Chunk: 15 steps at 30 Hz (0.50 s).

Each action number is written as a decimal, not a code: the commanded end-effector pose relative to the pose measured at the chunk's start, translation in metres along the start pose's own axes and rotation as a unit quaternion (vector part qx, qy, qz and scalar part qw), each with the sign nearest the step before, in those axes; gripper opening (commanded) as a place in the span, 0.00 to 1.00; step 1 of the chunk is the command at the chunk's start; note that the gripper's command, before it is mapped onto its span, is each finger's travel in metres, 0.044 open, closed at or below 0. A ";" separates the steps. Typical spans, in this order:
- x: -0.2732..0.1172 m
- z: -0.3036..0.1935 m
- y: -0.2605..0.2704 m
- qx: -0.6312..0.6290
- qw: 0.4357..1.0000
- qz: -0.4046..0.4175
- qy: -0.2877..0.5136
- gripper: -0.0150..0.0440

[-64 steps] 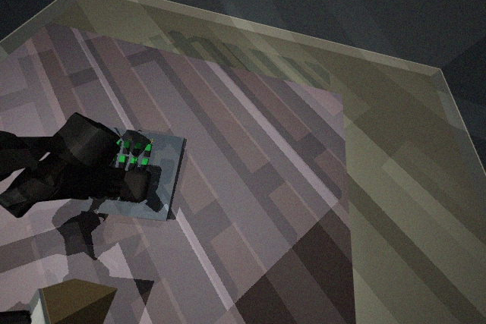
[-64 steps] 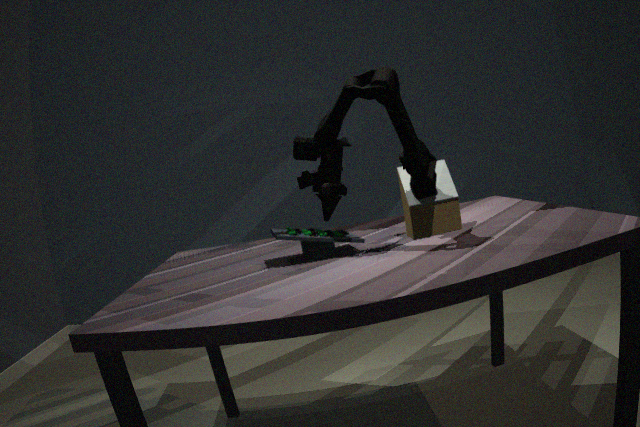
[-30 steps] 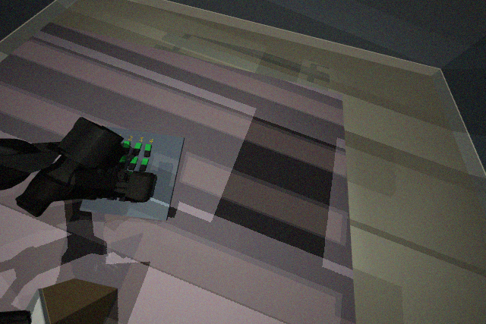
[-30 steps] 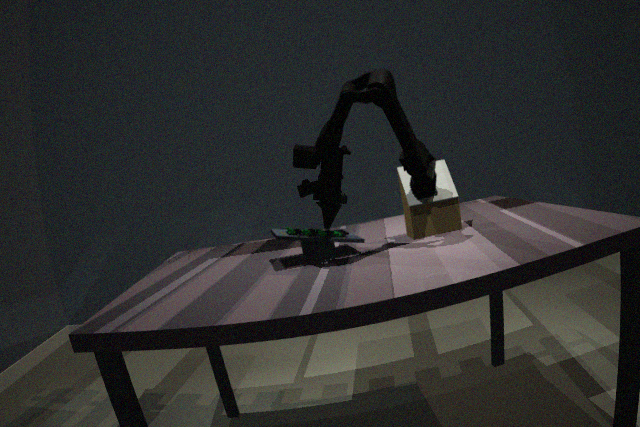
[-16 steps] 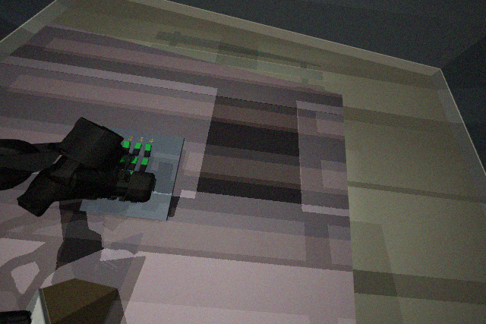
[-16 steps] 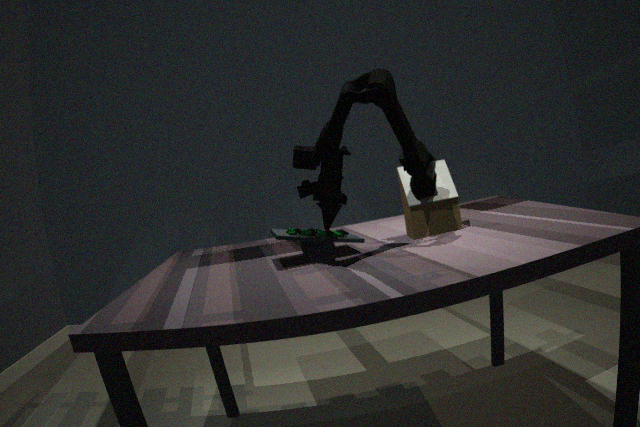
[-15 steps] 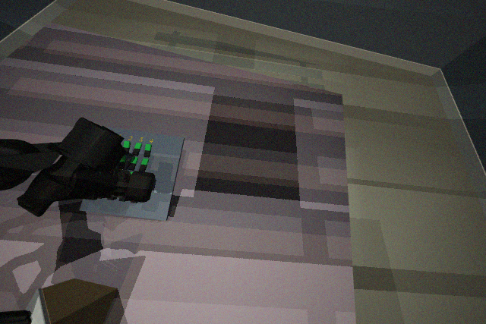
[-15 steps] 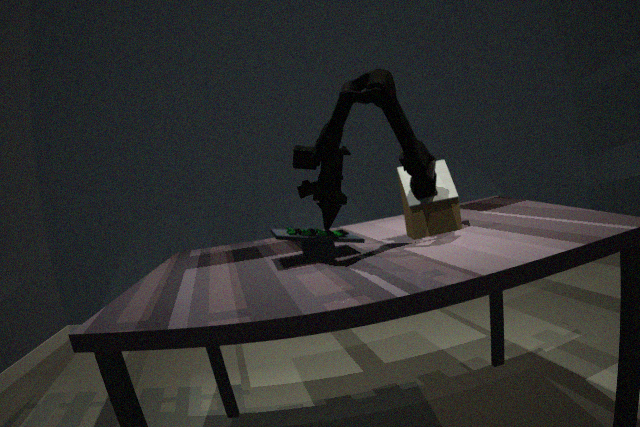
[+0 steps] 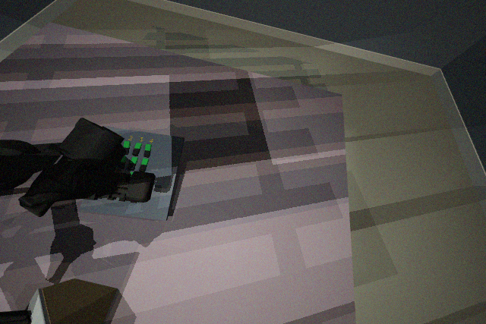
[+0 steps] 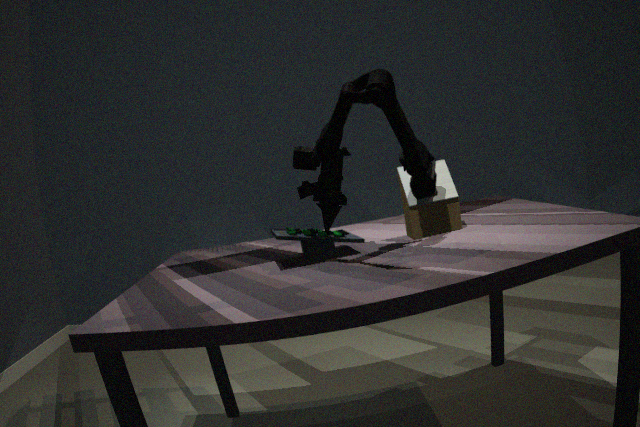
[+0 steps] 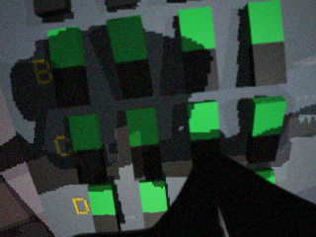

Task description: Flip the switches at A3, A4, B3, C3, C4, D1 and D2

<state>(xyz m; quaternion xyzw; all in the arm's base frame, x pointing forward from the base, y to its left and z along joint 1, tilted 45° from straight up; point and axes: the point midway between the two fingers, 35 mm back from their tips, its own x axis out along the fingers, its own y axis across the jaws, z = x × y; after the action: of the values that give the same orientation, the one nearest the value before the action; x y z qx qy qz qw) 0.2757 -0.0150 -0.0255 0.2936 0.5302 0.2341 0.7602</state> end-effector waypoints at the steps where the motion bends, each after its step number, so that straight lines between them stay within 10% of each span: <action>1: 0.001 0.000 0.001 0.000 1.000 0.003 0.000 0.25; 15: 0.000 0.000 0.000 -0.001 1.000 0.000 0.001 0.25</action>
<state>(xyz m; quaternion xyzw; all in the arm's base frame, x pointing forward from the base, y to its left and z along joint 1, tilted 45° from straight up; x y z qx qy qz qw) 0.2765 -0.0133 -0.0268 0.2932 0.5303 0.2346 0.7601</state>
